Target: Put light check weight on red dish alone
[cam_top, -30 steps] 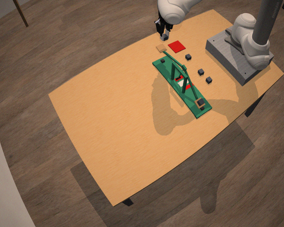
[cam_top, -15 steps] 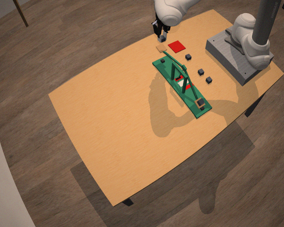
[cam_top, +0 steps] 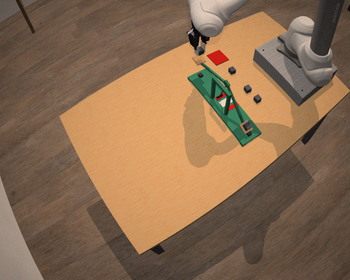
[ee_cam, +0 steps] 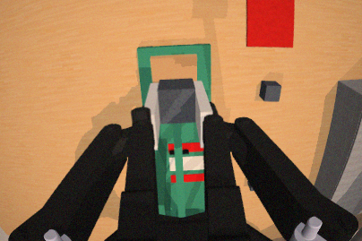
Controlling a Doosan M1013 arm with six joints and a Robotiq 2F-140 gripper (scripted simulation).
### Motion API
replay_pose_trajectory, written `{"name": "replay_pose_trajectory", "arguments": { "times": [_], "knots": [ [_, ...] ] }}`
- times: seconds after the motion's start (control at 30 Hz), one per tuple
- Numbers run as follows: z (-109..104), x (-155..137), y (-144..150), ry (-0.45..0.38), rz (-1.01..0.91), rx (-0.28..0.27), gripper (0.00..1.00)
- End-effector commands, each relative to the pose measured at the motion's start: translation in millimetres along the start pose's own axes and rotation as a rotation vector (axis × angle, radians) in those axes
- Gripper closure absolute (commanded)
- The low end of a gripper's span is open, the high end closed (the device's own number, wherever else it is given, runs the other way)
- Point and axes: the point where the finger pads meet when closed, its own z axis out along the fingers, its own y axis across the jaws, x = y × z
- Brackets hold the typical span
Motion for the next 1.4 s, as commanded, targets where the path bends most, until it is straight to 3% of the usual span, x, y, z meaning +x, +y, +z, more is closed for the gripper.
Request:
{"name": "replay_pose_trajectory", "arguments": {
  "times": [0.0,0.43,1.37],
  "knots": [
    [14.2,-0.4,-0.4,0.002,-0.002,-0.001,0.76],
    [41.3,-0.4,-0.8,0.002,-0.002,-0.001,0.76],
    [42.6,-0.4,-0.8,0.002,-0.002,-0.001,0.76]
  ]
}}
